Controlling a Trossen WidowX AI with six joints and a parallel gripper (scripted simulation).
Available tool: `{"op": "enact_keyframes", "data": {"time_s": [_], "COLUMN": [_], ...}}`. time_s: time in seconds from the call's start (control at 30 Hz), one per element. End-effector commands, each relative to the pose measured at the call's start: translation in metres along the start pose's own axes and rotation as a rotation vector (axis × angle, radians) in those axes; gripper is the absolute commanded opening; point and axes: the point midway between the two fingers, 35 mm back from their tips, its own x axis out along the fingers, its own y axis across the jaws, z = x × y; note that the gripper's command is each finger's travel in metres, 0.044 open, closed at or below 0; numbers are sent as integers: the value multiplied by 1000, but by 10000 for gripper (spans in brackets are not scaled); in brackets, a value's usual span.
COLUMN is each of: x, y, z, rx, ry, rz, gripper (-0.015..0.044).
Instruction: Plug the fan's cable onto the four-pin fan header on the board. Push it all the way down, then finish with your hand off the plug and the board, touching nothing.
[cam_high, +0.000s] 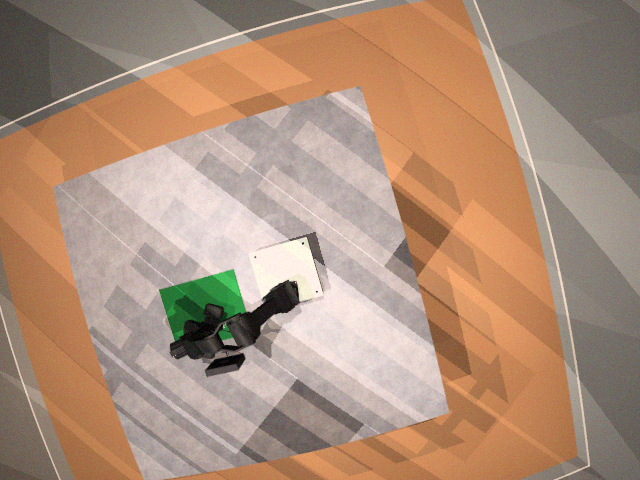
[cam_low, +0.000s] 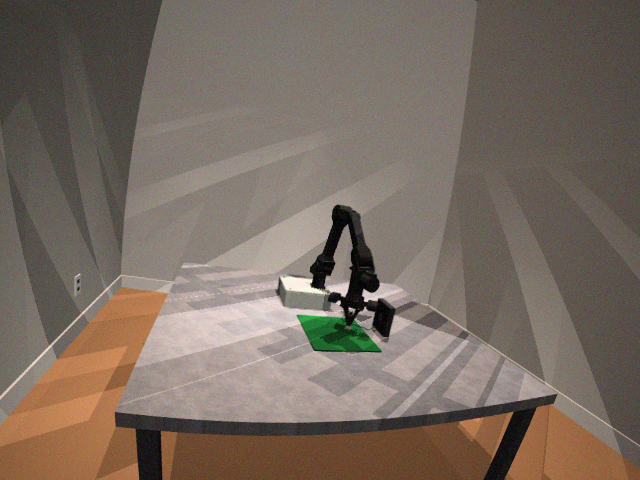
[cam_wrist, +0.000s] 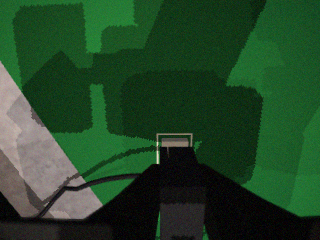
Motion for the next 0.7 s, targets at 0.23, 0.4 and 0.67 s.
{"op": "enact_keyframes", "data": {"time_s": [0.23,0.4,0.67], "x": [8,11,8], "y": [0,0,0], "z": [1,0,0], "rx": [7,7,0], "ry": [-3,-3,-2], "rz": [-2,-2,-2], "gripper": [0,0,184]}}
